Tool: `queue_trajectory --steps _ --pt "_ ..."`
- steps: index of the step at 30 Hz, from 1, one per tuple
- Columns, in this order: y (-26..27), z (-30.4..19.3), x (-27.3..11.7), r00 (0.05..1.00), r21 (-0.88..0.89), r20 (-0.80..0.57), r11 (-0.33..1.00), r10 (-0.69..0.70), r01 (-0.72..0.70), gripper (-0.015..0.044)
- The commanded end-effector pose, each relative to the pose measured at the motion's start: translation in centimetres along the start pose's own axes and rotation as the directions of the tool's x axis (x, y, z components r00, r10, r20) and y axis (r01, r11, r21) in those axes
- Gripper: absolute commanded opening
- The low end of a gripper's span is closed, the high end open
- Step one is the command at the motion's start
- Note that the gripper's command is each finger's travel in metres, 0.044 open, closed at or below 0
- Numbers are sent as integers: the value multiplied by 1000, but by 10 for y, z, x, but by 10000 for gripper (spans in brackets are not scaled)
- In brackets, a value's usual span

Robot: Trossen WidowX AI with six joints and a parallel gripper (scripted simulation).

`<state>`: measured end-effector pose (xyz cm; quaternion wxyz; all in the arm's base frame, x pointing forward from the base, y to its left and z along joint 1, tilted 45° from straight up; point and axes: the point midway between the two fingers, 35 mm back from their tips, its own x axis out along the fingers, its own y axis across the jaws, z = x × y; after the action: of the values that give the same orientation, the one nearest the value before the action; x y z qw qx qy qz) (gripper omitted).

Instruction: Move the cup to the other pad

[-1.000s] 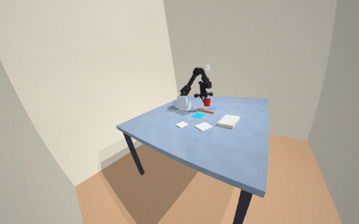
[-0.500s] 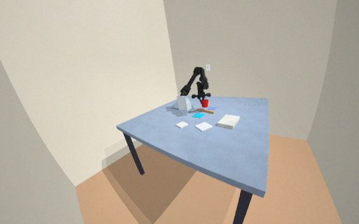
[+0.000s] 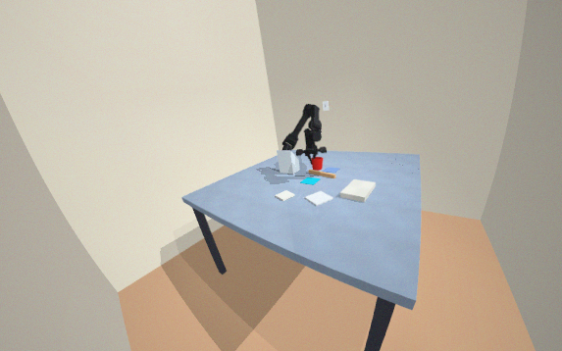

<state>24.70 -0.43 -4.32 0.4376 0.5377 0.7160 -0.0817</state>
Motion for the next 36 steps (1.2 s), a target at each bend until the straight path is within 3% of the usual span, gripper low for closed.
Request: queue_trajectory --steps 1,36 --pt "-8 10 0 1000 -5 2 1000 -3 3 0" --pt "-53 62 3 1000 -6 5 1000 -4 4 0"
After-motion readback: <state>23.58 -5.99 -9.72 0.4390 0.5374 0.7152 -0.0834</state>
